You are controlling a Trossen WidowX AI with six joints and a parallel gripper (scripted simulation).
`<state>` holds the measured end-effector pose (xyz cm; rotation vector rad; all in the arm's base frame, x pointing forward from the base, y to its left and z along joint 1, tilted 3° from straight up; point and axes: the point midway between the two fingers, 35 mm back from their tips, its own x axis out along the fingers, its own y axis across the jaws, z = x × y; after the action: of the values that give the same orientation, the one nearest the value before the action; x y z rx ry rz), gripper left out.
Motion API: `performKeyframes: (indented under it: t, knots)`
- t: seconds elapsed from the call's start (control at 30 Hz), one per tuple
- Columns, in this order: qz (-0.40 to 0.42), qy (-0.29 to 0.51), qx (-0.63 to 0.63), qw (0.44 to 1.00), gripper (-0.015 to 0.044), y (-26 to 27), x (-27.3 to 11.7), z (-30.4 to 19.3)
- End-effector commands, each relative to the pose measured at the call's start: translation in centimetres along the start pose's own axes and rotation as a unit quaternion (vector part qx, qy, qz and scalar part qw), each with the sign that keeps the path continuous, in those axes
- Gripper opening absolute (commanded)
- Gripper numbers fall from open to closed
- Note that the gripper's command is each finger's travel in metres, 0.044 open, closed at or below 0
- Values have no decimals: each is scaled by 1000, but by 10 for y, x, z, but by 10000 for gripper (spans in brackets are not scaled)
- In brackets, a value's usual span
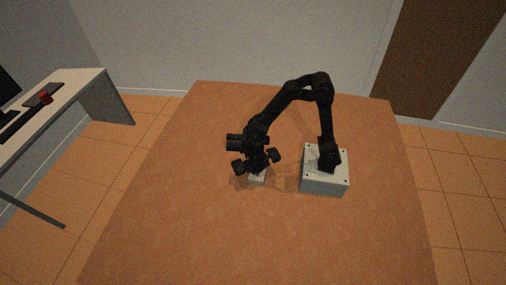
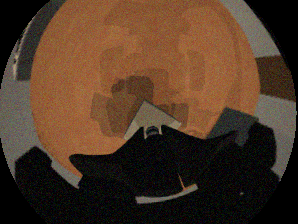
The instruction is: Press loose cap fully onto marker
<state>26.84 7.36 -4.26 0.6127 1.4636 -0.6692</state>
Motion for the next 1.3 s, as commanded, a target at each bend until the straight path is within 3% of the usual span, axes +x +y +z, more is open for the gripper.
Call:
performKeyframes:
  t: [0.0, 1.07, 1.27]
  knots:
    - [-4, 1, -2, 1000, 0, -1, 8, 0]
    - [-4, 1, -2, 1000, 0, -1, 8, 0]
    - [0, 0, 0, 1000, 157, 0, 0, 0]
